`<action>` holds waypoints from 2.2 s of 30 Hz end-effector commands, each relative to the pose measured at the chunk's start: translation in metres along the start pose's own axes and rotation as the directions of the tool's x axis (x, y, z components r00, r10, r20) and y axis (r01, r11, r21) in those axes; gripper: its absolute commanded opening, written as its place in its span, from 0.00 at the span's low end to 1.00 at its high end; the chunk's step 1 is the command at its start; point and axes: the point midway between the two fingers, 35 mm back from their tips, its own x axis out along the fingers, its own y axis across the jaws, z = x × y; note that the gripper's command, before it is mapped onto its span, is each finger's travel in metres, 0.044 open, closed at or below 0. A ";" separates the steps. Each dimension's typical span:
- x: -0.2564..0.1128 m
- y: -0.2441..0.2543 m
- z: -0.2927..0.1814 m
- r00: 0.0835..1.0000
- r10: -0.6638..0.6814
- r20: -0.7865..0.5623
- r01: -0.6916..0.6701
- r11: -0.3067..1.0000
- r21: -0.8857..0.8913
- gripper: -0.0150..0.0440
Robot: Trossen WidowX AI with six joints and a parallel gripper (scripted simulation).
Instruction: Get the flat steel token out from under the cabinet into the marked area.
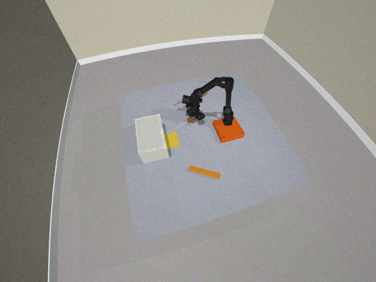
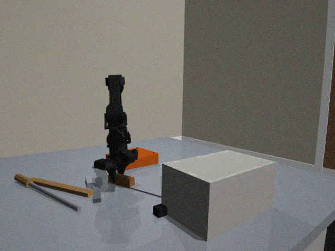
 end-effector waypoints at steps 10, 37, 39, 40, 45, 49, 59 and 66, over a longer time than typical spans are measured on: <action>0.000 -0.001 0.004 1.000 -0.002 0.001 0.002 1.000 0.004 0.25; 0.000 -0.001 0.046 1.000 0.001 0.000 -0.001 1.000 0.017 0.25; 0.000 -0.001 0.049 1.000 0.001 0.000 -0.001 1.000 0.017 0.25; 0.000 -0.001 0.050 1.000 0.001 0.000 -0.001 1.000 0.017 0.25; 0.000 -0.001 0.057 1.000 0.001 0.001 -0.001 1.000 0.017 0.25; 0.000 -0.001 0.063 1.000 0.001 0.001 -0.001 1.000 0.017 0.25; -0.001 -0.001 0.076 1.000 0.001 0.002 -0.001 1.000 0.018 0.25; -0.001 -0.002 0.085 1.000 0.001 0.003 -0.001 1.000 0.018 0.25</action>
